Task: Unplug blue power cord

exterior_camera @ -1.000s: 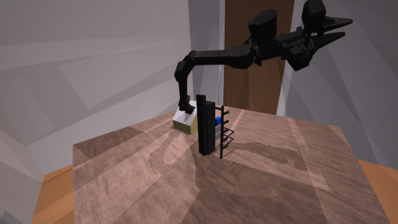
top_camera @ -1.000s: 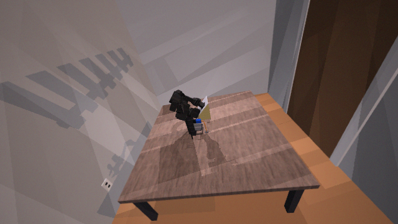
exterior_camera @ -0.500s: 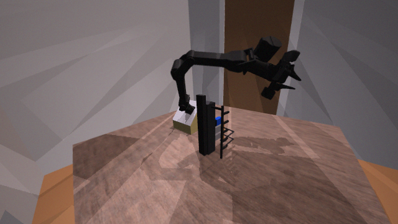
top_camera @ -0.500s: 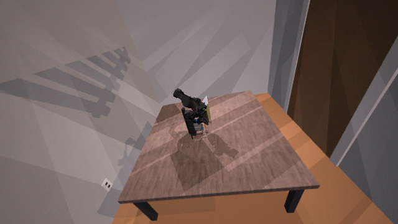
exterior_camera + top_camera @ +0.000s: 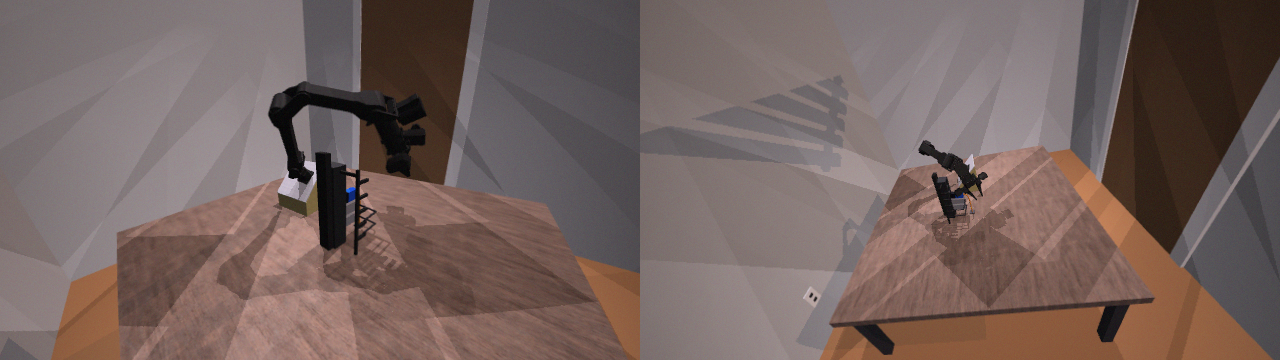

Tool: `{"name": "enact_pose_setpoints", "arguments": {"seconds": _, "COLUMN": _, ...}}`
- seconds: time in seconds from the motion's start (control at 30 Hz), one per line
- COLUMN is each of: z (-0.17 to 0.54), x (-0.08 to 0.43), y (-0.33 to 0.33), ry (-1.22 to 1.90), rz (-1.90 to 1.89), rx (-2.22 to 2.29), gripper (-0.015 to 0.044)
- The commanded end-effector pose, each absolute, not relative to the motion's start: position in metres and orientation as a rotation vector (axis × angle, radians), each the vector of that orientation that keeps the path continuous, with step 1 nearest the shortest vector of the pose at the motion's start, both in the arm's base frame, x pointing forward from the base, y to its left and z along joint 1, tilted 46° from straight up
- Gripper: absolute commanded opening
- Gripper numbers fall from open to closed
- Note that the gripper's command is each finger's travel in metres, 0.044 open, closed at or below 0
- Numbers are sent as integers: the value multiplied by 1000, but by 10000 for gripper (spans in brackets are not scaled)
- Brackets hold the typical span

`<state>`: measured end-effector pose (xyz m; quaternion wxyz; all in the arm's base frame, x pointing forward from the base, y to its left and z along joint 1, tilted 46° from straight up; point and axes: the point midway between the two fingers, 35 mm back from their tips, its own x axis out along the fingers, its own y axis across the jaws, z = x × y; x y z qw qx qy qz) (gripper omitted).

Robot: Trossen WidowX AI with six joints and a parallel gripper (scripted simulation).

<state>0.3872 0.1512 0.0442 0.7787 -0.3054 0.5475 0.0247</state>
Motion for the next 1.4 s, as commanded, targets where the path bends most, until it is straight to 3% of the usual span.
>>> {"name": "enact_pose_setpoints", "arguments": {"seconds": 0.0, "z": 36, "x": 322, "y": 107, "ry": 1431, "rz": 279, "rx": -1252, "gripper": 160}}
{"name": "enact_pose_setpoints", "arguments": {"seconds": 0.23, "z": 46, "x": 269, "y": 66, "ry": 1657, "rz": 610, "rx": -1769, "gripper": 160}}
{"name": "enact_pose_setpoints", "arguments": {"seconds": 1.37, "z": 69, "x": 267, "y": 43, "ry": 1661, "rz": 615, "rx": -1777, "gripper": 160}}
